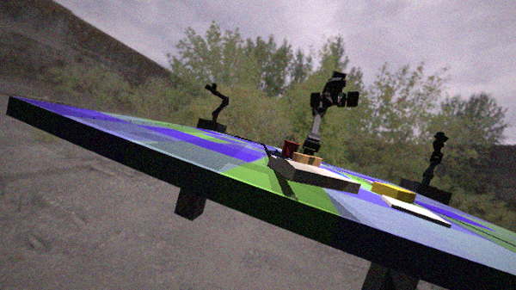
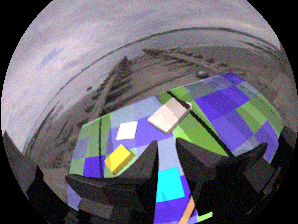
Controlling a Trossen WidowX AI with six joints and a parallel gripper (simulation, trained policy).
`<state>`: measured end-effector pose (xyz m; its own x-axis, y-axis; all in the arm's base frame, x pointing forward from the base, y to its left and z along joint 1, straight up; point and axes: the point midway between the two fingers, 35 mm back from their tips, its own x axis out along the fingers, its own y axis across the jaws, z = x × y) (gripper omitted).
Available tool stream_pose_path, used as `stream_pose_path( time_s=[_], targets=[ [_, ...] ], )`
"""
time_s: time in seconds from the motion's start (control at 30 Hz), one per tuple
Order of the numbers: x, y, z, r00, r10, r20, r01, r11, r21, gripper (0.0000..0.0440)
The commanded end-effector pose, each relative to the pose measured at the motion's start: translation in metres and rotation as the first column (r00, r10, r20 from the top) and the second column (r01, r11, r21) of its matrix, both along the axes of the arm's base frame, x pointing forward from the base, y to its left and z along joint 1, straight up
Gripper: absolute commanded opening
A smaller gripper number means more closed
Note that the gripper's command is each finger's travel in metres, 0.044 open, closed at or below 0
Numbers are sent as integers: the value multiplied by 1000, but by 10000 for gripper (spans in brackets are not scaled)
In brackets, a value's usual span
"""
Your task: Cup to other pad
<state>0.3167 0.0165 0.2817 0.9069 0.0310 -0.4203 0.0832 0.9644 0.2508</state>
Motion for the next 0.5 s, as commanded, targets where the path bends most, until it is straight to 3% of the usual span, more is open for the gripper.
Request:
stream_pose_path(
  time_s=[0.0, 0.47],
  targets=[
    [0, 4, -4, 998, 1, -70, 1, 1000, 30, 81],
    [-7, 9, -24, 953, -10, -304, 27, 998, 52, 96]
  ],
)
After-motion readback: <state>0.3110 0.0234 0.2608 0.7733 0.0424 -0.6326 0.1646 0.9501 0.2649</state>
